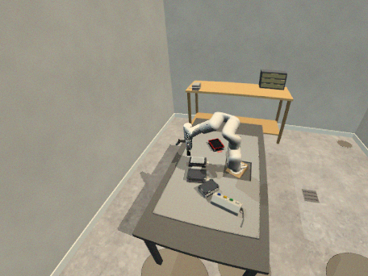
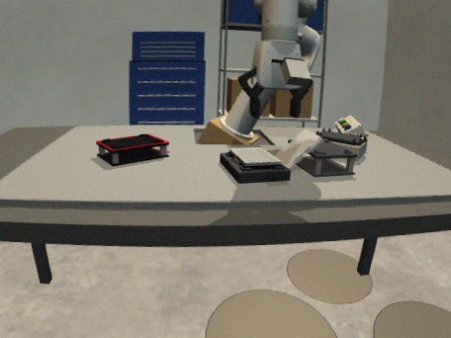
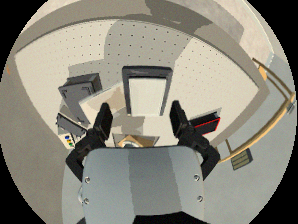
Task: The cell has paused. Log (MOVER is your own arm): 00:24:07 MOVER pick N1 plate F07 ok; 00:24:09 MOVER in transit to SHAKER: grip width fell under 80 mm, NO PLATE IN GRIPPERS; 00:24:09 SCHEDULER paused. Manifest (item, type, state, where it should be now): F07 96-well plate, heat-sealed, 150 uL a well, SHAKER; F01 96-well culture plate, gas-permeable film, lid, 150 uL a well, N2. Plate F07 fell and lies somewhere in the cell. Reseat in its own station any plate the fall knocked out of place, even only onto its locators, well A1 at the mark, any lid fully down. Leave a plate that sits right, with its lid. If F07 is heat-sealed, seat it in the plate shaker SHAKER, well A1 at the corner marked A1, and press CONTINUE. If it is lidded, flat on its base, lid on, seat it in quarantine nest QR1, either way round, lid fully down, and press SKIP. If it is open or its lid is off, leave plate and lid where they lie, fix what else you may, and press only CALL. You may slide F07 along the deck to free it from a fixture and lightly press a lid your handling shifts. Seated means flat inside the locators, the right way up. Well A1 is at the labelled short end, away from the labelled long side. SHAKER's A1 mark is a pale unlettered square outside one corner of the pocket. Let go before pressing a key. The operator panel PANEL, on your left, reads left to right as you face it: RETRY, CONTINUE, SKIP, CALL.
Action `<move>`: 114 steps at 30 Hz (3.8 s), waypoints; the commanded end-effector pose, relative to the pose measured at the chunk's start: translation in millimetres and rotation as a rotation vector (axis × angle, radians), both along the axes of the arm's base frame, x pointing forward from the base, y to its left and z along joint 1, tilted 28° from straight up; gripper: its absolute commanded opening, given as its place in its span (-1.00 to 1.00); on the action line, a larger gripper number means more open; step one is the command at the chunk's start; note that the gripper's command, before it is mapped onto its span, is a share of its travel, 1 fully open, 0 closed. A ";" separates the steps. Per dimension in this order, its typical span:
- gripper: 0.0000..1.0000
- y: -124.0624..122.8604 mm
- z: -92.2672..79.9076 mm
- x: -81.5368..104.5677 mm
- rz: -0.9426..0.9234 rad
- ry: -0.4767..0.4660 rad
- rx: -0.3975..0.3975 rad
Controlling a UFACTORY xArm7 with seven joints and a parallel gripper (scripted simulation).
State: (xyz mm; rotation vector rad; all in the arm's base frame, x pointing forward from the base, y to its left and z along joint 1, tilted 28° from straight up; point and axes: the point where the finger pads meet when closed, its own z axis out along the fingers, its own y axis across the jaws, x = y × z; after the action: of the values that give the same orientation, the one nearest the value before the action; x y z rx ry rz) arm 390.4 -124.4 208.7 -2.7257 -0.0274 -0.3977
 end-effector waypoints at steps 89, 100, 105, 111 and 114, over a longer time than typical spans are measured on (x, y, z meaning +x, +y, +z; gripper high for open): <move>1.00 63.3 5.3 -76.9 1.207 -0.515 -0.377; 1.00 63.3 5.3 -76.9 1.354 -0.577 -0.423; 1.00 63.3 5.3 -76.9 1.354 -0.577 -0.423; 1.00 63.3 5.3 -76.9 1.354 -0.577 -0.423; 1.00 64.5 2.9 -76.2 1.348 -0.628 -0.370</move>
State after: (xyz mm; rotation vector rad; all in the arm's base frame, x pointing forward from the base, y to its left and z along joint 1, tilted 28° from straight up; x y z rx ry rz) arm 312.8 -60.0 212.6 -2.1257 -2.0834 -0.7229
